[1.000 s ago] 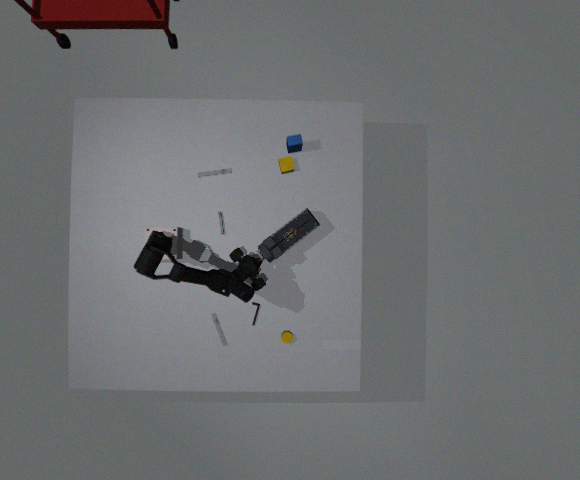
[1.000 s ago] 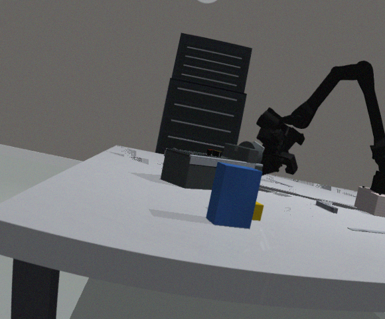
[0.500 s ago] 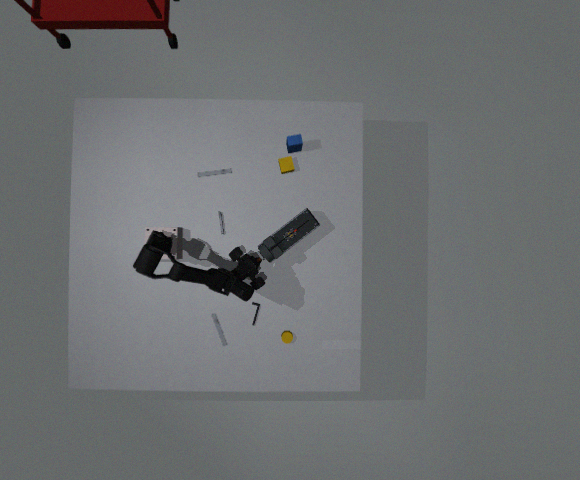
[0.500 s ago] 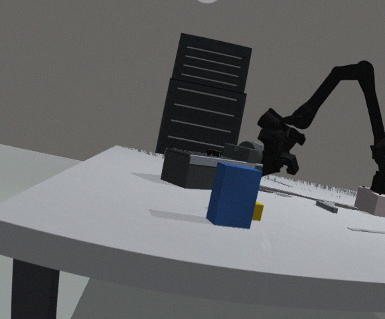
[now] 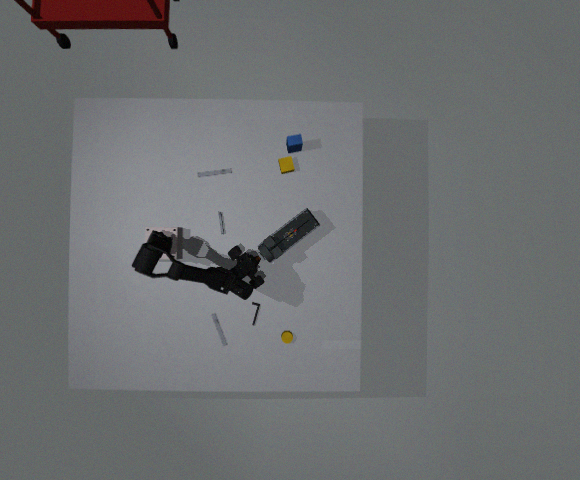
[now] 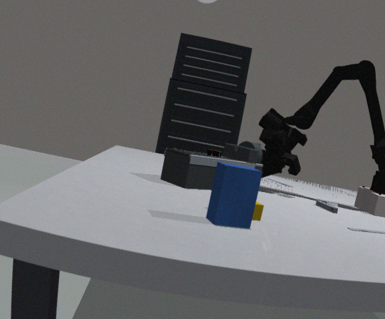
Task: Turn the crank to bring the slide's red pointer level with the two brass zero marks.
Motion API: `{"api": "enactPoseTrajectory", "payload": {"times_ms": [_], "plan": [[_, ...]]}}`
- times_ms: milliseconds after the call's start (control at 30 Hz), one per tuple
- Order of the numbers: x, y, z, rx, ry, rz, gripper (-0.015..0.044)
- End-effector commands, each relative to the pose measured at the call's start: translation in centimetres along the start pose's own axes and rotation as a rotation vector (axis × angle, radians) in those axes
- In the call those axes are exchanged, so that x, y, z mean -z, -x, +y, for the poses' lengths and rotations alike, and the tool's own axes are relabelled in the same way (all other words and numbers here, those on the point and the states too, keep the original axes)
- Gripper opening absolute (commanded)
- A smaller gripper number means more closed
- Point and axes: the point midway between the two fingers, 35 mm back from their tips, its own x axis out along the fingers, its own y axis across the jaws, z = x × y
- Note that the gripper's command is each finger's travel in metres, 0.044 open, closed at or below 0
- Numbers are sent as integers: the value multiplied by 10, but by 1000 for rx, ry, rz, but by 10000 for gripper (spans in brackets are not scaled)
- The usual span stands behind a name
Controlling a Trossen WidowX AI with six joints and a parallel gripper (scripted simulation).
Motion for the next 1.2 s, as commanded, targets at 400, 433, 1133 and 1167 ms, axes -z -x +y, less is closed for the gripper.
{"api": "enactPoseTrajectory", "payload": {"times_ms": [400,433,1133,1167], "plan": [[-3,3,16,-17,-7,-1,0],[-3,4,17,-17,-7,-1,0],[-15,15,27,-18,-8,-1,0],[-15,16,28,-18,-8,-1,0]]}}
